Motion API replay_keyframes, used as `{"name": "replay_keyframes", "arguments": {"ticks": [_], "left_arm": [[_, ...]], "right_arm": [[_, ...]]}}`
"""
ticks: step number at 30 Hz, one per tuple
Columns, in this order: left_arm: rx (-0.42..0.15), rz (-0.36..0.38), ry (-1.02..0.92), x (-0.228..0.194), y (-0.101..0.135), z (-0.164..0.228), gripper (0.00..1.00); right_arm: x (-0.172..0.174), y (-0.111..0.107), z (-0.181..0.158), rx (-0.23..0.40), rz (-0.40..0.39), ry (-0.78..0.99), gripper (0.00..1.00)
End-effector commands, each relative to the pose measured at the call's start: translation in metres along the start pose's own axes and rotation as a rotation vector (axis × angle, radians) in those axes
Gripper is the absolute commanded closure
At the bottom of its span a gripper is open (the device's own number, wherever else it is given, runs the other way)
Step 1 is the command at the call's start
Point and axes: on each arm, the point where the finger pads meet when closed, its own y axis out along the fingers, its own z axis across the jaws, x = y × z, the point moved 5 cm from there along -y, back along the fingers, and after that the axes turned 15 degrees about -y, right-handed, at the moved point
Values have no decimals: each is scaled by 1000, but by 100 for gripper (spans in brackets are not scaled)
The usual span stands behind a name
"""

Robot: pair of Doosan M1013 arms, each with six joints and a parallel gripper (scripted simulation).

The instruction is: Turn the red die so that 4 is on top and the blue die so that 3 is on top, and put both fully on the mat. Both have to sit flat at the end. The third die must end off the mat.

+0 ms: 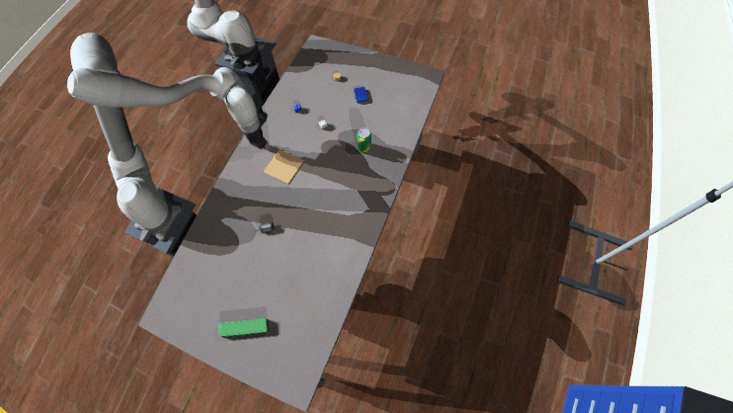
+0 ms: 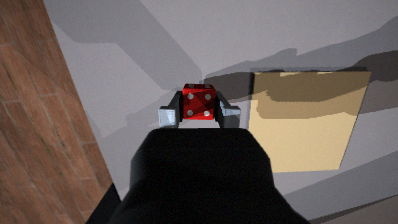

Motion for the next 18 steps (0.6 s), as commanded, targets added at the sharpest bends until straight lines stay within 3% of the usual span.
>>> {"name": "replay_keyframes", "arguments": {"ticks": [1,10,18], "left_arm": [[0,-1,0,0,-1,0,0],[0,-1,0,0,-1,0,0],[0,-1,0,0,-1,0,0]], "right_arm": [[0,-12,0,0,1,0,43],[0,-76,0,0,1,0,43],[0,-87,0,0,1,0,43]]}}
